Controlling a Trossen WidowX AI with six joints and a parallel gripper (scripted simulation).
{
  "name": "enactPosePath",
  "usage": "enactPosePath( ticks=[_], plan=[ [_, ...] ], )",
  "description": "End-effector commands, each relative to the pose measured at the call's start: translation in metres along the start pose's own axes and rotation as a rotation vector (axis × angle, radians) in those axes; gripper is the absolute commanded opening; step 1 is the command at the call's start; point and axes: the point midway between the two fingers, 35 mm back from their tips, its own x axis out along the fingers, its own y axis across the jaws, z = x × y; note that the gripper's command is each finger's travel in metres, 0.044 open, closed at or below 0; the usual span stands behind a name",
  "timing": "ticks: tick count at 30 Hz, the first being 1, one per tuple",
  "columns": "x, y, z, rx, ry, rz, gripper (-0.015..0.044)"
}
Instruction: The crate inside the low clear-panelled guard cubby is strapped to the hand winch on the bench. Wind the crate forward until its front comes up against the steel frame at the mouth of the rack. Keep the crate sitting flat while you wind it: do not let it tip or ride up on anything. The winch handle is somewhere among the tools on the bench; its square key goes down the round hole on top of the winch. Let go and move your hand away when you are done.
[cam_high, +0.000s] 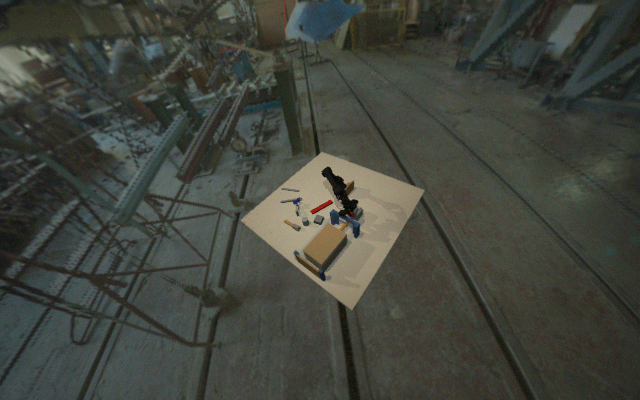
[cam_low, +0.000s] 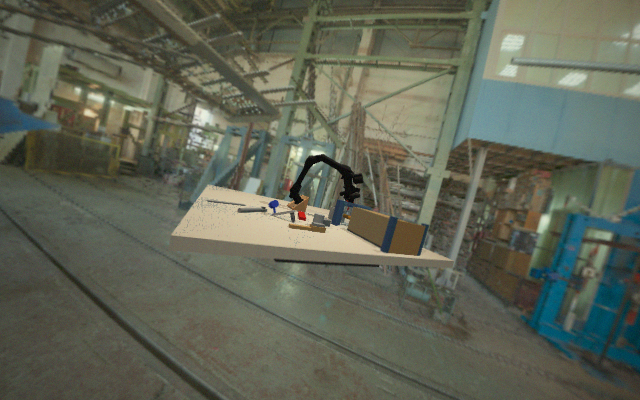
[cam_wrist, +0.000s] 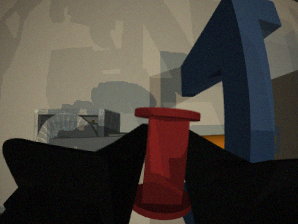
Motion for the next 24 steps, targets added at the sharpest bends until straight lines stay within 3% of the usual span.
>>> enactPosePath(
  ticks=[1, 24],
  plan=[
    [0.007, 0.005, 0.014, -0.004, -0.019, 0.001, 0.0000],
    [0.018, 0.021, 0.039, -0.004, -0.022, 0.002, 0.0000]
  ],
)
